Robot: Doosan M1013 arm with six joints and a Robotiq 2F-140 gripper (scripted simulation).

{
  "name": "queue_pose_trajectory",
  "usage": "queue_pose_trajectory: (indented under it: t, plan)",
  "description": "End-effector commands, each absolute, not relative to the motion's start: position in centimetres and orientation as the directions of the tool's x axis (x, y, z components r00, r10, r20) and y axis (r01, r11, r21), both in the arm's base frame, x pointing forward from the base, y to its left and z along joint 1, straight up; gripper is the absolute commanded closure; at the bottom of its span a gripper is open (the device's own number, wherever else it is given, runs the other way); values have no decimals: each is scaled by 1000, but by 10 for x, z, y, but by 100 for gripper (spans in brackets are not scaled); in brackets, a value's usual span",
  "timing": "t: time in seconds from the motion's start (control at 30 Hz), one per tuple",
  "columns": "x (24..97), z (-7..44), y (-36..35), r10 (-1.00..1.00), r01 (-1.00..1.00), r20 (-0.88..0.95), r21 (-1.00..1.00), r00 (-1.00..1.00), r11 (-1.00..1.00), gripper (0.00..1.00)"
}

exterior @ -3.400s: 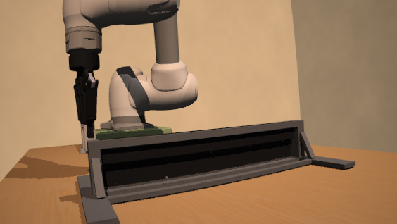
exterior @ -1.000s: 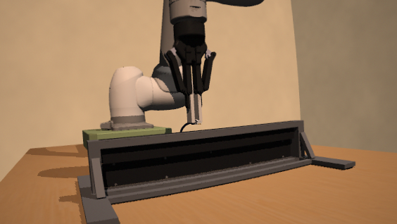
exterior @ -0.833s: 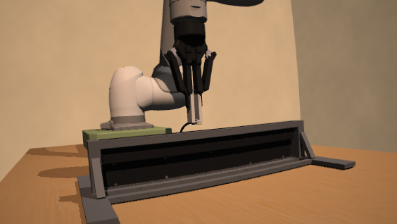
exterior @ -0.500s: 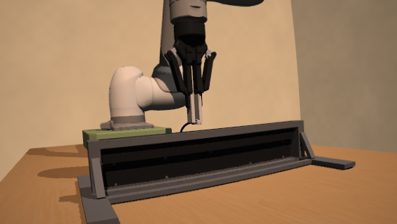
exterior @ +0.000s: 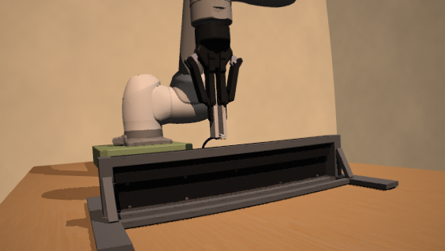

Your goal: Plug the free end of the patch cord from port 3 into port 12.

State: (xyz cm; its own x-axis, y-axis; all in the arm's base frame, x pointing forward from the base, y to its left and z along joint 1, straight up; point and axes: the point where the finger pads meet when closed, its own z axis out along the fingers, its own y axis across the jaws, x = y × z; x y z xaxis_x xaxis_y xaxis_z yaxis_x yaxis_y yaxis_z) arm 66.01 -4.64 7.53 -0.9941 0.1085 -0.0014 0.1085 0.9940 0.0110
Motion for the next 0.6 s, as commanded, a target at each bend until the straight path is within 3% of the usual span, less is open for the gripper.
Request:
queue_pose_trajectory:
  t: [0.0, 0.57]
  plan:
    - [662, 76, -45, 105, 105, 0, 13, -995, 994, 100]
    - [665, 73, -45, 102, 102, 3, 12, -995, 995, 100]
